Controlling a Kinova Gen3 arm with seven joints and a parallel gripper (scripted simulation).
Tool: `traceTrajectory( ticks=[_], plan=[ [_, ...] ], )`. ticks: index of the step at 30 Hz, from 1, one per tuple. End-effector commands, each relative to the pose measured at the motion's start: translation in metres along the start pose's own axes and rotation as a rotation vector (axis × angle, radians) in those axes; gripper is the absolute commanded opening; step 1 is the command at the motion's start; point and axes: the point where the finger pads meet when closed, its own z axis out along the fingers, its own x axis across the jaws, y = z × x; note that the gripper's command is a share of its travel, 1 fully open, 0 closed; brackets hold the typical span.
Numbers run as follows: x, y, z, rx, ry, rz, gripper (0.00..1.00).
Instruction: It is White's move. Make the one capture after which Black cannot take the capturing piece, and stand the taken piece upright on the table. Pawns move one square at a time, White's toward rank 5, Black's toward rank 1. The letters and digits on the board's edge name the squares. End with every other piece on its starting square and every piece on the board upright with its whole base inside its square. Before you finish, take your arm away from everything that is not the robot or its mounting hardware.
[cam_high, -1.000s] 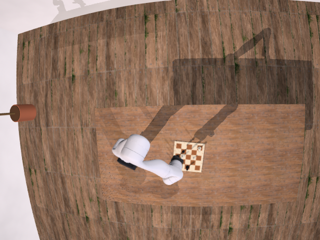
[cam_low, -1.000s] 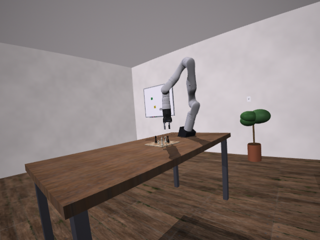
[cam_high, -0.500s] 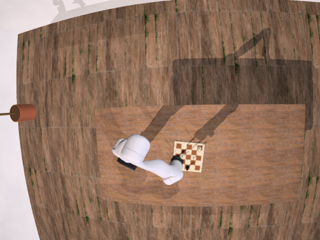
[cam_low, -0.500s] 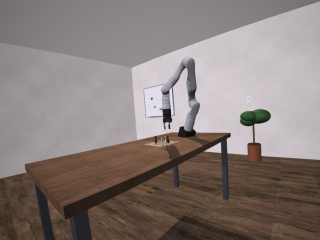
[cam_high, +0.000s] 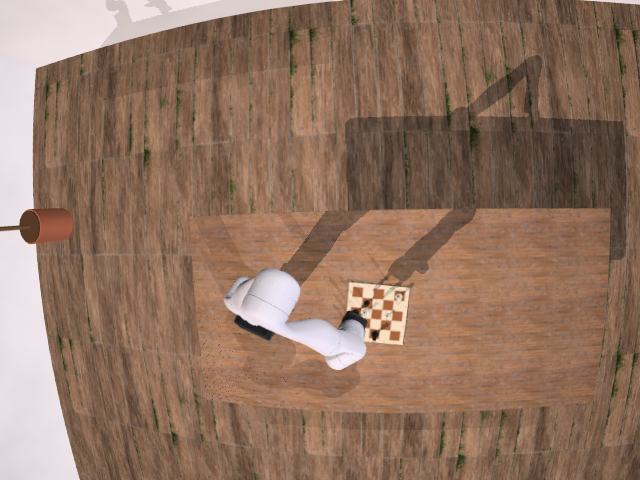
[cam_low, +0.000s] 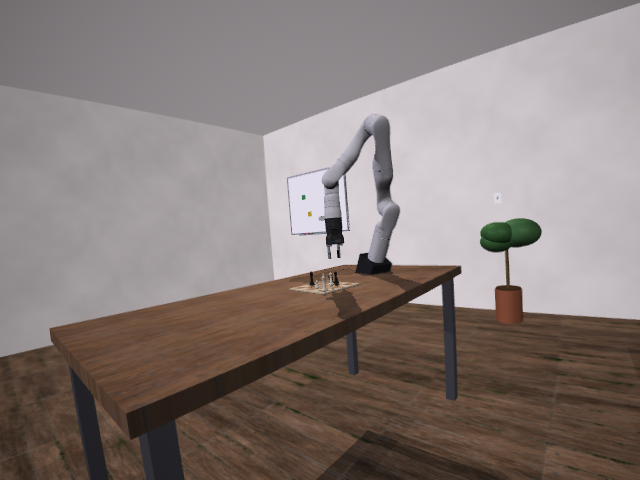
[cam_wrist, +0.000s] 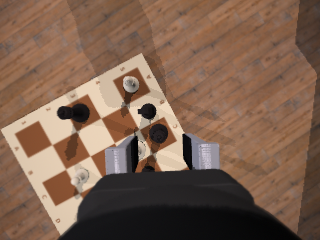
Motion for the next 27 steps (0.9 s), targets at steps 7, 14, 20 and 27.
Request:
traceTrajectory(
  ticks=[7,14,20,27],
  plan=[
    [0.000,0.000,0.001,0.000,-0.001,0.000,0.79],
    [0.000,0.000,0.005,0.000,-0.001,0.000,0.79],
    [0.000,0.000,0.012,0.000,-0.001,0.000,0.79],
    [0.000,-0.001,0.019,0.000,-0.001,0.000,0.79]
  ],
)
